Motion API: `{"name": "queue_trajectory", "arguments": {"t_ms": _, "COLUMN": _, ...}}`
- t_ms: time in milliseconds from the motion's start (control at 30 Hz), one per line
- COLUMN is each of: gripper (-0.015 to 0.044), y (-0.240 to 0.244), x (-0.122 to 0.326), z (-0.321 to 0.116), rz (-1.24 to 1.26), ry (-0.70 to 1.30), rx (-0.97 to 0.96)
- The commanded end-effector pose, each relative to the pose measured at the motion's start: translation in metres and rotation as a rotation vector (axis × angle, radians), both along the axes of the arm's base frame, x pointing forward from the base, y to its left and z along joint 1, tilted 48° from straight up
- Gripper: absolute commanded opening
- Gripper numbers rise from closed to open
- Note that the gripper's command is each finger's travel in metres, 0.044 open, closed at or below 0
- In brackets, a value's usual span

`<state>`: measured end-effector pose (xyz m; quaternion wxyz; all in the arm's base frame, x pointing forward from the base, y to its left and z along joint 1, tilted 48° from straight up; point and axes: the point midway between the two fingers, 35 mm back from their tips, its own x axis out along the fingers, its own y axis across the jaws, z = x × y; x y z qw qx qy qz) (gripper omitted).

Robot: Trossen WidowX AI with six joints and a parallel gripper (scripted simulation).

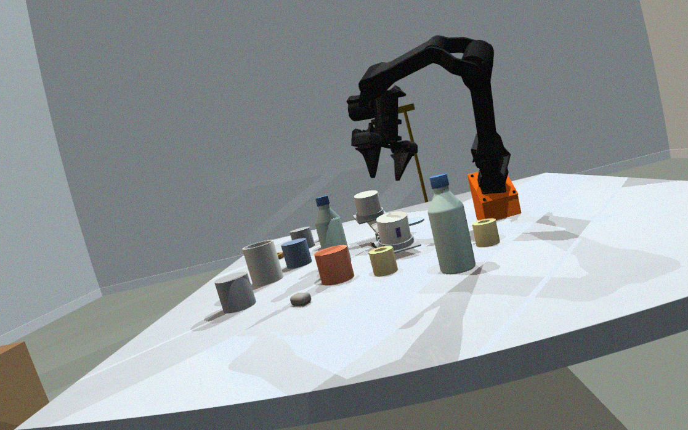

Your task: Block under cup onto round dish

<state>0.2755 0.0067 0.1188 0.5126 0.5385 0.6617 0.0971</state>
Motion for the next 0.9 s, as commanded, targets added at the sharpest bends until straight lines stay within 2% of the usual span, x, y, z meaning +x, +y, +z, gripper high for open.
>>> {"name": "queue_trajectory", "arguments": {"t_ms": 0, "gripper": 0.044, "y": 0.013, "x": 0.003, "z": 0.005, "rz": -0.019, "ry": 0.097, "rx": -0.015}}
{"name": "queue_trajectory", "arguments": {"t_ms": 600, "gripper": 0.044, "y": 0.086, "x": 0.006, "z": 0.02, "rz": -0.205, "ry": 0.624, "rx": -0.136}}
{"name": "queue_trajectory", "arguments": {"t_ms": 867, "gripper": 0.044, "y": 0.094, "x": 0.005, "z": 0.016, "rz": -0.214, "ry": 0.64, "rx": -0.142}}
